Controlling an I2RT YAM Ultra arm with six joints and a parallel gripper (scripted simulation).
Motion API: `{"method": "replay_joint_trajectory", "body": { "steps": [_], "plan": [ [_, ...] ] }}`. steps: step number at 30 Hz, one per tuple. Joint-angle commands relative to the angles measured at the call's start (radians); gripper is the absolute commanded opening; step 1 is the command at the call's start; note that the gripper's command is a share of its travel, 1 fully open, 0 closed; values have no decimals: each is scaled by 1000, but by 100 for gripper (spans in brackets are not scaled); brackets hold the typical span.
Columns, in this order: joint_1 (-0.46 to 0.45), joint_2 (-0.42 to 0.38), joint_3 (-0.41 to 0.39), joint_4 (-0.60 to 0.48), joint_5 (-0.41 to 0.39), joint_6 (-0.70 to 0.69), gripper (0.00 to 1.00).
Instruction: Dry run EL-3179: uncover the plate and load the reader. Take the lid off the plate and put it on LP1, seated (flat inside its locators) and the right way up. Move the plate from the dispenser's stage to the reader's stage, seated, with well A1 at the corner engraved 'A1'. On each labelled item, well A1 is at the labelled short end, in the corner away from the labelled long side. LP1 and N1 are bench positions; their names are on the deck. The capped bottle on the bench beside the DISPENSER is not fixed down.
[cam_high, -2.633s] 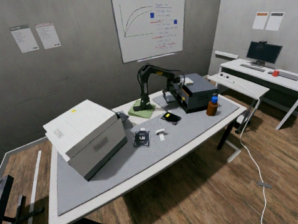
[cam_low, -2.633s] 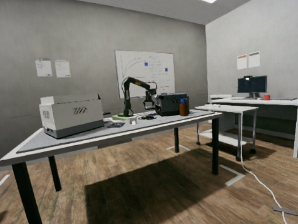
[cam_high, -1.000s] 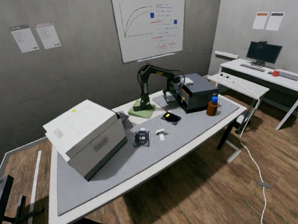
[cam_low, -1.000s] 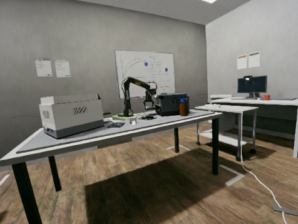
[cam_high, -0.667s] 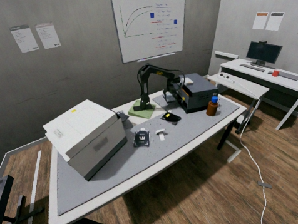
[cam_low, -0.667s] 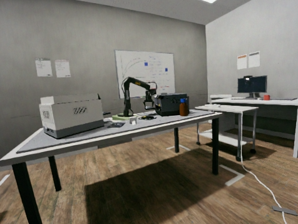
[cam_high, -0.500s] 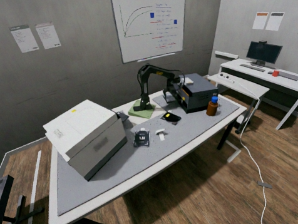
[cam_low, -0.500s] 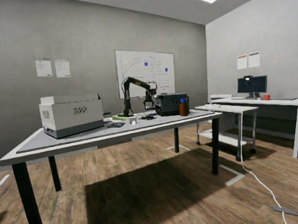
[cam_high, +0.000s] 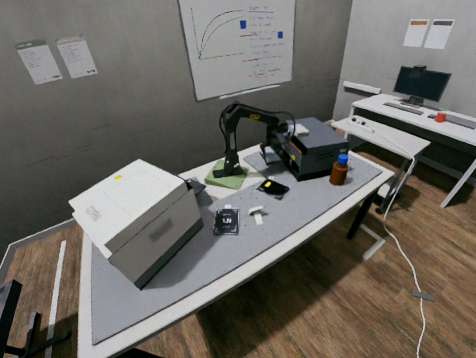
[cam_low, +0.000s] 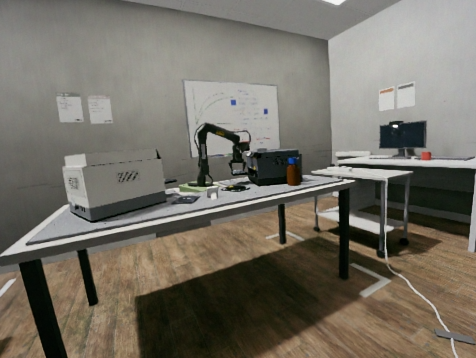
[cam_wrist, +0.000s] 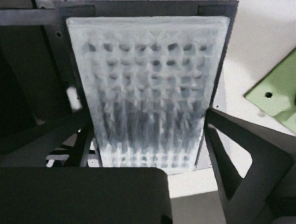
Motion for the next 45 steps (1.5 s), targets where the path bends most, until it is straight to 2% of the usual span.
{"method": "replay_joint_trajectory", "body": {
  "steps": [1, 15, 23, 29, 32, 33, 45],
  "plan": [
    [12, -31, 48, -36, 12, 10, 86],
    [1, -45, 53, -16, 14, 10, 86],
    [-6, -40, 66, -45, 16, 8, 86],
    [17, 2, 82, -65, 16, 15, 86],
    [18, 1, 84, -70, 16, 16, 86],
    [11, -33, 83, -72, 16, 17, 86],
    [4, -50, 85, -46, 17, 12, 86]
  ]
}}
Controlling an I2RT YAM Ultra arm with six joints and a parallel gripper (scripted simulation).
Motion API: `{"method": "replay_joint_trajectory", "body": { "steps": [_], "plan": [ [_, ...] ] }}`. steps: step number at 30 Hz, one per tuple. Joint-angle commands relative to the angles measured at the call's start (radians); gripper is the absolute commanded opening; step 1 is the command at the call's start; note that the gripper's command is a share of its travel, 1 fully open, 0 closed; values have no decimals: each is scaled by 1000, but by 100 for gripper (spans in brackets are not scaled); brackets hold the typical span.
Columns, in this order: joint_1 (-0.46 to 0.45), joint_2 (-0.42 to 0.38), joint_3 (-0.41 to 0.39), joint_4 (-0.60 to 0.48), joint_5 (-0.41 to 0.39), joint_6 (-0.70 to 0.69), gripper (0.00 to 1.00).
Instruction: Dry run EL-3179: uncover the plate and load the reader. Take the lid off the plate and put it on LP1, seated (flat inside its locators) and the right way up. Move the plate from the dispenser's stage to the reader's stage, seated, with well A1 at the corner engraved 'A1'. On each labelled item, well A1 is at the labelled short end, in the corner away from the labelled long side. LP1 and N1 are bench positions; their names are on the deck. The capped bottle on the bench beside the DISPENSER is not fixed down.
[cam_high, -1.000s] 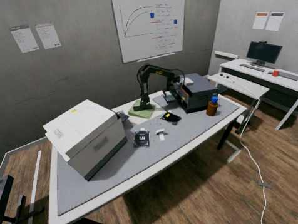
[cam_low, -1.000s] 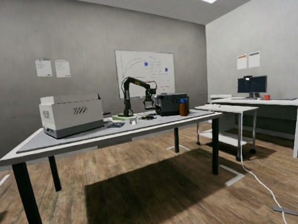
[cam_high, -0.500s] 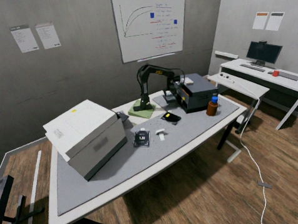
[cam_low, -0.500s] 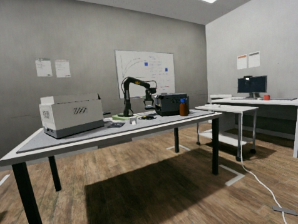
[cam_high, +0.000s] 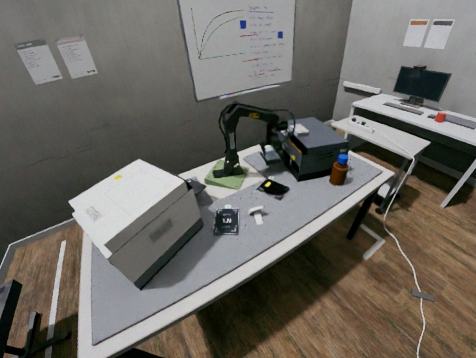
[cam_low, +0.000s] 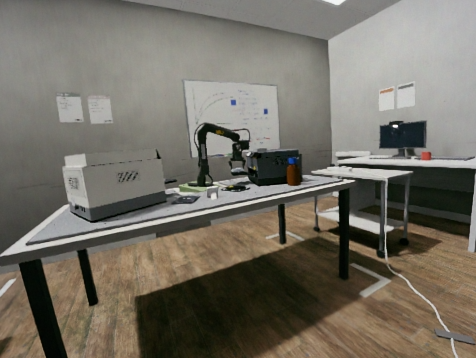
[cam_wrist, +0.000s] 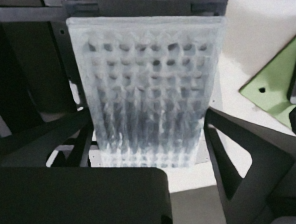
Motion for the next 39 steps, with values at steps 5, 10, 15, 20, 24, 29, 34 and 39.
{"method": "replay_joint_trajectory", "body": {
  "steps": [5, 10, 15, 20, 24, 29, 34, 39],
  "plan": [
    [-4, -42, 44, -14, 17, 3, 86],
    [0, -4, 59, -30, 17, 4, 86],
    [14, -4, 71, -49, 17, 12, 86],
    [14, 2, 77, -63, 17, 15, 86],
    [11, 4, 81, -64, 17, 15, 86],
    [14, 3, 88, -64, 18, 15, 86],
    [19, -2, 93, -70, 18, 16, 86],
    [10, -8, 97, -76, 18, 16, 86]
  ]
}}
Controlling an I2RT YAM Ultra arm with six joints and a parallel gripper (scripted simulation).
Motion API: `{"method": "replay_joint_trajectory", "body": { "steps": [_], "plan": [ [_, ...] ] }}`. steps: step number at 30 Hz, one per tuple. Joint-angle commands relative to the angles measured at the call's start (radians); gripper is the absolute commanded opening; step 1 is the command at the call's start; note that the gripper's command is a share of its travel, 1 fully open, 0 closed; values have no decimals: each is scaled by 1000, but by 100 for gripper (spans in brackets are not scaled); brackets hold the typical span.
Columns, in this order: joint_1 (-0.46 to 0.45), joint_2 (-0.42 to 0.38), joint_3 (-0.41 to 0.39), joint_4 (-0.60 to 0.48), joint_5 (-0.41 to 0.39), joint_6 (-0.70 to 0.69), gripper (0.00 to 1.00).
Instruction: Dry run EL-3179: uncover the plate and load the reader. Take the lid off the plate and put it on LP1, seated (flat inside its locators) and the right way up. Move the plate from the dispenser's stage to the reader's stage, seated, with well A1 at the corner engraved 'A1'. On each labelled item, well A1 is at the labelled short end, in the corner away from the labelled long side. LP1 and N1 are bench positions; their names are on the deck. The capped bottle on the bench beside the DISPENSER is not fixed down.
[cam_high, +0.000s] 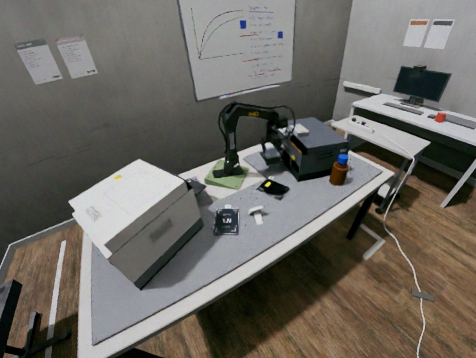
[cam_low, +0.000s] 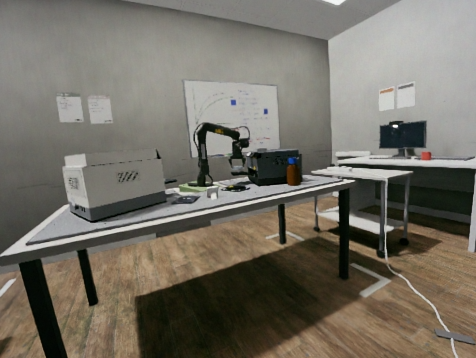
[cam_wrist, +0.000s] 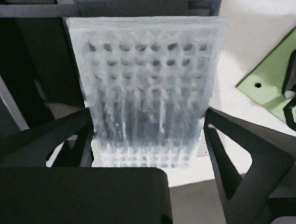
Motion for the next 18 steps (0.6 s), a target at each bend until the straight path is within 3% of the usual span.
{"method": "replay_joint_trajectory", "body": {
  "steps": [1, 18],
  "plan": [
    [-1, -4, 43, -21, 17, 10, 86],
    [16, -34, 102, -92, 18, 18, 86]
  ]
}}
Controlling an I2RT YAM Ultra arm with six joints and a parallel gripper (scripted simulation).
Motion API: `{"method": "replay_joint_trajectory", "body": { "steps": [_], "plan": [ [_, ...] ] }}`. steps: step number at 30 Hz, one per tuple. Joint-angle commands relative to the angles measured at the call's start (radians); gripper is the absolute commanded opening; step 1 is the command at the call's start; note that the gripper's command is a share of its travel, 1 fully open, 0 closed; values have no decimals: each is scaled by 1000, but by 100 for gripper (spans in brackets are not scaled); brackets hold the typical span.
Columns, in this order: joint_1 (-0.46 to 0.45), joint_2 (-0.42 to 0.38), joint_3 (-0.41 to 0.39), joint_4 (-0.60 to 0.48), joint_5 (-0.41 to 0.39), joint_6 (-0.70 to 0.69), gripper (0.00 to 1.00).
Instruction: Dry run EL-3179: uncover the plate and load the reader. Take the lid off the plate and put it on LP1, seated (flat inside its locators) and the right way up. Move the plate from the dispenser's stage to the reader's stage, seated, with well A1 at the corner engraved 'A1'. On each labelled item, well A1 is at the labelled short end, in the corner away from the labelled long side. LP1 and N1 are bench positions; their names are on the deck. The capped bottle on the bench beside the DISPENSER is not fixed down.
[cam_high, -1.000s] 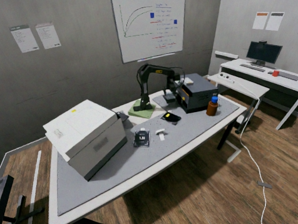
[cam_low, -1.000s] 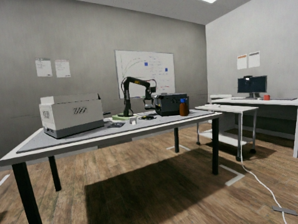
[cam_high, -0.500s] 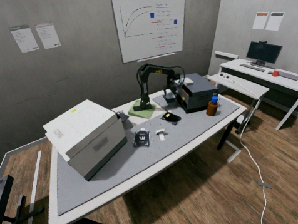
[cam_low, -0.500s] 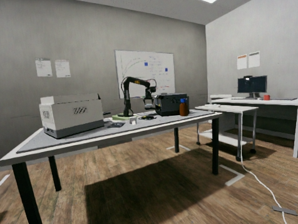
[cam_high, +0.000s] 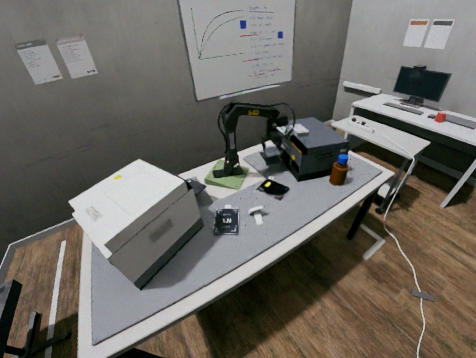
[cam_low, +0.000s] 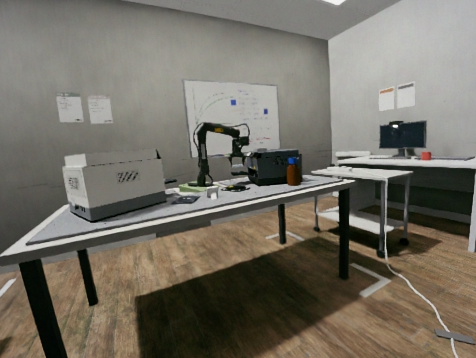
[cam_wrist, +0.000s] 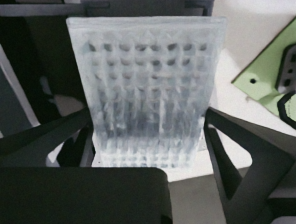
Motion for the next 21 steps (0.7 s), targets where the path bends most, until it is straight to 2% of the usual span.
{"method": "replay_joint_trajectory", "body": {
  "steps": [1, 15, 21],
  "plan": [
    [11, -34, 50, -38, 17, 12, 86],
    [18, -40, 107, -92, 18, 19, 86],
    [25, -16, 150, -131, 19, 24, 86]
  ]
}}
